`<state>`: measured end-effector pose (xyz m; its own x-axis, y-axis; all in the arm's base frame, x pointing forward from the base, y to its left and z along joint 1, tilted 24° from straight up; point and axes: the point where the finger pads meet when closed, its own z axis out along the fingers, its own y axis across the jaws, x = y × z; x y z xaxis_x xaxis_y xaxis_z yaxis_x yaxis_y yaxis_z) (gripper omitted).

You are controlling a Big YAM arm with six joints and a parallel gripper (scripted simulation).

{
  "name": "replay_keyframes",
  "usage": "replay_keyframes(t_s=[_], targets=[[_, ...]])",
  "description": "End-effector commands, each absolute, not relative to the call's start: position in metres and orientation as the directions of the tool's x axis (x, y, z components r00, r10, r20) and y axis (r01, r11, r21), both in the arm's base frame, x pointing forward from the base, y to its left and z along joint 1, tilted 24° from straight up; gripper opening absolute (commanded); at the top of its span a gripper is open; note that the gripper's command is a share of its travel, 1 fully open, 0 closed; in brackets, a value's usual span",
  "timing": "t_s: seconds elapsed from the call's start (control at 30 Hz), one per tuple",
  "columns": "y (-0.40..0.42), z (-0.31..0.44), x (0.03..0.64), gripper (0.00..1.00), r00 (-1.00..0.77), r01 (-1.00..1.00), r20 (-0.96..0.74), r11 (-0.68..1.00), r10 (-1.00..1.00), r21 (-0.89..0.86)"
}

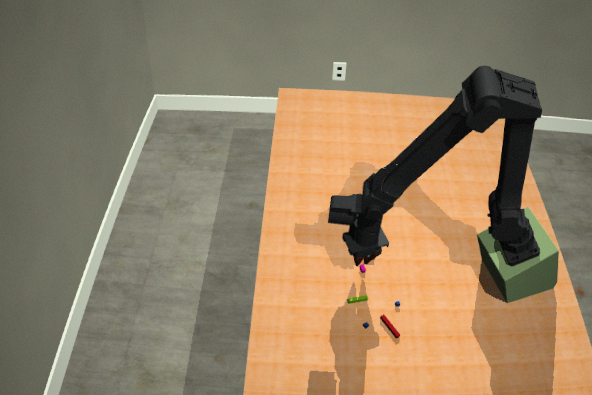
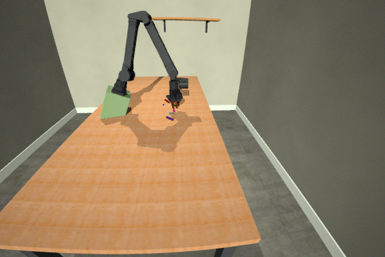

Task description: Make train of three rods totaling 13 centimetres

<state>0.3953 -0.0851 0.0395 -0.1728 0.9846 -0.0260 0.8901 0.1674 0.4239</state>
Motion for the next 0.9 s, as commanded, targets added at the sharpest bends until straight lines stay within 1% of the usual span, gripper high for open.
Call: replay_keyframes(t_s=[0.0, 0.87], targets=[[-0.079, 0.03, 0.393, 0.23, -0.179, 0.897, -0.019, 0.171, 0.984, 0.407], [-0.072, 0.035, 0.388, 0.23, -0.179, 0.888, -0.028, 0.174, 0.983, 0.425]])
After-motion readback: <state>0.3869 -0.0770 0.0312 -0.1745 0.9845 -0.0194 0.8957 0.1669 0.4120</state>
